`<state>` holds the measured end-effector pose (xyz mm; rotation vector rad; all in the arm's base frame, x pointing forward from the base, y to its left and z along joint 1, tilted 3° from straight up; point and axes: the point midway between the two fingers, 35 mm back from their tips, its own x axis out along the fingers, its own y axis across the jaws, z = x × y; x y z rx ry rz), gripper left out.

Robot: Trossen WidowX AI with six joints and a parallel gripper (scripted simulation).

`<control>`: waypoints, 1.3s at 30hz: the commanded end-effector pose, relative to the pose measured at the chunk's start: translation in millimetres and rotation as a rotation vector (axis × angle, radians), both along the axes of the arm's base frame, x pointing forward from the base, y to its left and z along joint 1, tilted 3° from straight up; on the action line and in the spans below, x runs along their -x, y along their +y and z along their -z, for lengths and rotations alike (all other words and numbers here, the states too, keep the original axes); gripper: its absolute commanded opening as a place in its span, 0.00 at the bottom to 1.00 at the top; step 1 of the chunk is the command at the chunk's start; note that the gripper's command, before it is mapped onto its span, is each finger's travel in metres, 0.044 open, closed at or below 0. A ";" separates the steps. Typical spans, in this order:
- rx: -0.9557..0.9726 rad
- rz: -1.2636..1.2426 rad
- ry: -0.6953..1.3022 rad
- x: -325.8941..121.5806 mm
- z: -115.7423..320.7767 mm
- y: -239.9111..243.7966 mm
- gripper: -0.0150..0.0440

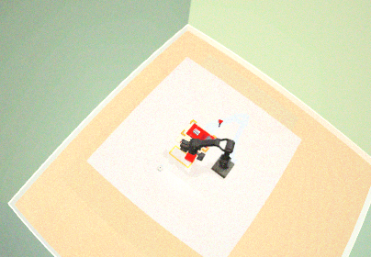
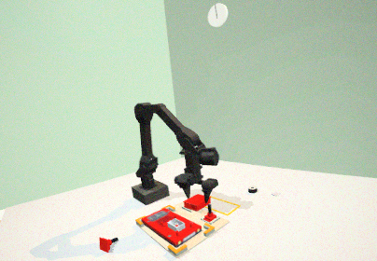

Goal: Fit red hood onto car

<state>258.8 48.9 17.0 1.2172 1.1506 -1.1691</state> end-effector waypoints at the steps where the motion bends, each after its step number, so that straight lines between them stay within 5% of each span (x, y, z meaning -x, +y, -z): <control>1: 0.005 -0.004 0.000 -0.3 2.5 -0.7 1.00; 19: 0.005 -0.004 0.000 -0.6 11.3 -1.0 1.00; 23: 0.000 0.001 0.000 -0.4 9.4 -0.3 0.82; 32: 0.000 0.001 0.000 -0.4 9.4 -0.3 0.72; 39: 0.000 0.001 0.001 0.3 1.0 -0.1 0.41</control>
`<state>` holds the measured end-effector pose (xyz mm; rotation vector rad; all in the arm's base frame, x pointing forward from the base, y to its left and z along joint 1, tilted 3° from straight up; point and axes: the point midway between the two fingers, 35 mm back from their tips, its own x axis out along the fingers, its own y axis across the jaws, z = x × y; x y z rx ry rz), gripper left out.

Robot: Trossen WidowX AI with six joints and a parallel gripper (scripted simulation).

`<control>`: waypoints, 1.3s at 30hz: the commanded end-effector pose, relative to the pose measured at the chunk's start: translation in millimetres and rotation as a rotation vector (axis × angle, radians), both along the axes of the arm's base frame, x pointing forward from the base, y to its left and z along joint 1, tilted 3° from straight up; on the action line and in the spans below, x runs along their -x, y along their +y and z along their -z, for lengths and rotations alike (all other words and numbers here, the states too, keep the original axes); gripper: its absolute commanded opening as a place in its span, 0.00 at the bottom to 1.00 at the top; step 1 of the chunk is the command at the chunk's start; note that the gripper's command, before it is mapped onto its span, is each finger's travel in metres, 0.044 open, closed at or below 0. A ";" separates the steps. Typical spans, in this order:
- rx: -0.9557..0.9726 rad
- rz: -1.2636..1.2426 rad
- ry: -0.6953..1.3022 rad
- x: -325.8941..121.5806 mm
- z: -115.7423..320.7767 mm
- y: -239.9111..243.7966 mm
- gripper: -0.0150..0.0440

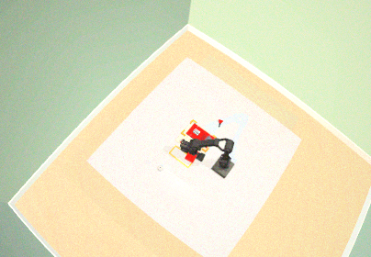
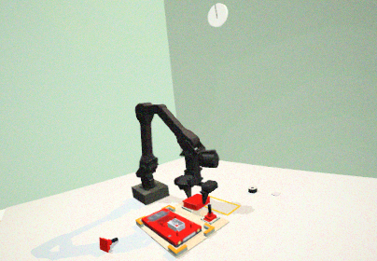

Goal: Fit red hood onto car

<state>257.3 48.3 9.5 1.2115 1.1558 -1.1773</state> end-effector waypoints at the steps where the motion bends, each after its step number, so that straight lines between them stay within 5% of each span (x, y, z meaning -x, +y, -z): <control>1: -0.002 0.000 -0.008 -1.2 -9.1 0.6 0.36; 4: -0.002 0.000 -0.009 -0.6 -19.7 0.9 0.25; 21: -0.002 0.000 -0.009 3.3 -86.0 2.6 0.25; 39: 0.016 -0.248 0.014 -14.1 -92.2 -22.0 0.25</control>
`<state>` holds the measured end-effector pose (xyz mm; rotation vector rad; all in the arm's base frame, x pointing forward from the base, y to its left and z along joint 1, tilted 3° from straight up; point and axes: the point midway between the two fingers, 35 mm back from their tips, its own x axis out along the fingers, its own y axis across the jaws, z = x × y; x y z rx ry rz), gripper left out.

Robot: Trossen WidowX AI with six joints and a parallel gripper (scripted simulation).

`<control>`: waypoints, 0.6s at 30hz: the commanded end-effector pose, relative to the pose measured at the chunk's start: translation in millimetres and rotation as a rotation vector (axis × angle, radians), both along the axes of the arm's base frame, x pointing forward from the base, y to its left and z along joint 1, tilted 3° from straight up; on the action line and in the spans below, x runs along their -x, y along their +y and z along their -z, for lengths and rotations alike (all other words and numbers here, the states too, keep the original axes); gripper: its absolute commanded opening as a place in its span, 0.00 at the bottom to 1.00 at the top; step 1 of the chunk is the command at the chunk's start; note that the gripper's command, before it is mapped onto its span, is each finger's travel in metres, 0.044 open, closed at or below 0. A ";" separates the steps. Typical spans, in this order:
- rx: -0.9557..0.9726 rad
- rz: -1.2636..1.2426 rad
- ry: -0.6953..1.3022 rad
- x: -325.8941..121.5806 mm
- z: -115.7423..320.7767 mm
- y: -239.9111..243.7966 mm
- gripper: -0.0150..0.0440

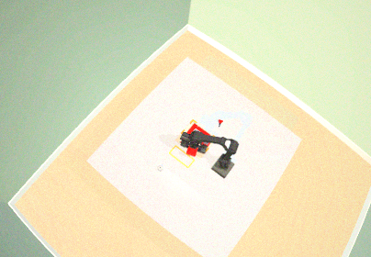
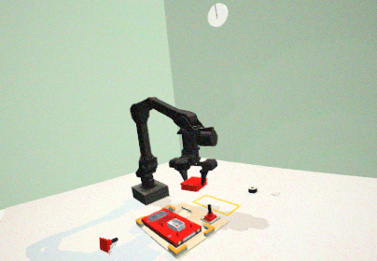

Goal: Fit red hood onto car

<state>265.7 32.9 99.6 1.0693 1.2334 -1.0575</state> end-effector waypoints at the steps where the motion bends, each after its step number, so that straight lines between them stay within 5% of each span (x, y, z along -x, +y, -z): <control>1: 0.002 -0.093 0.006 -7.2 -2.4 -9.2 0.25; 18: 0.022 -0.489 0.032 -30.4 -8.7 -56.6 0.25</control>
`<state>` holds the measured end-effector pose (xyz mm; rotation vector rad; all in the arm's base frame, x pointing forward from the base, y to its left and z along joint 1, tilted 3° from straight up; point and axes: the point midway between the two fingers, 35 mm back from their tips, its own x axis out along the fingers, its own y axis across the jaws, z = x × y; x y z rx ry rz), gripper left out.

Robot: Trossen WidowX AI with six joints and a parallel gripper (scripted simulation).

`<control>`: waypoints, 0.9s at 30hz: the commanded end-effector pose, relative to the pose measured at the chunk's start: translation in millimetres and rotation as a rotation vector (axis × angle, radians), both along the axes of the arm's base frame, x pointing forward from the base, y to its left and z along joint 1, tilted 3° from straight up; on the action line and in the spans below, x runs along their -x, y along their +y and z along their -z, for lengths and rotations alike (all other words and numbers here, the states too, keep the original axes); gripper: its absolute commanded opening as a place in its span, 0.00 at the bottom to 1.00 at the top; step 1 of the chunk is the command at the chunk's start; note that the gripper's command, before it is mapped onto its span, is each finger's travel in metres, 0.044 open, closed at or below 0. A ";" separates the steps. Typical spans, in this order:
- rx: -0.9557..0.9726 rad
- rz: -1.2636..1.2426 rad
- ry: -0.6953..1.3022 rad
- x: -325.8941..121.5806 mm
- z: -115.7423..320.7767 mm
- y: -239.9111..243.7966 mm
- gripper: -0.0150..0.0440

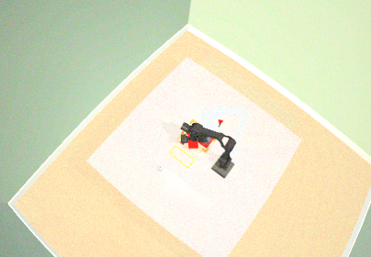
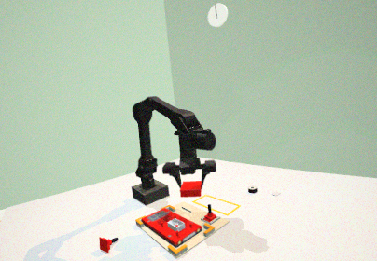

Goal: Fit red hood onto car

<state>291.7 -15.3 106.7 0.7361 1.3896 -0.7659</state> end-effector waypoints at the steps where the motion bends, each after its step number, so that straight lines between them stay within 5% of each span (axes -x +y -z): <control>1: -0.001 -0.095 0.006 -5.5 -1.9 -11.4 0.25; 27: 0.001 -0.696 0.051 -20.9 -6.3 -96.9 0.25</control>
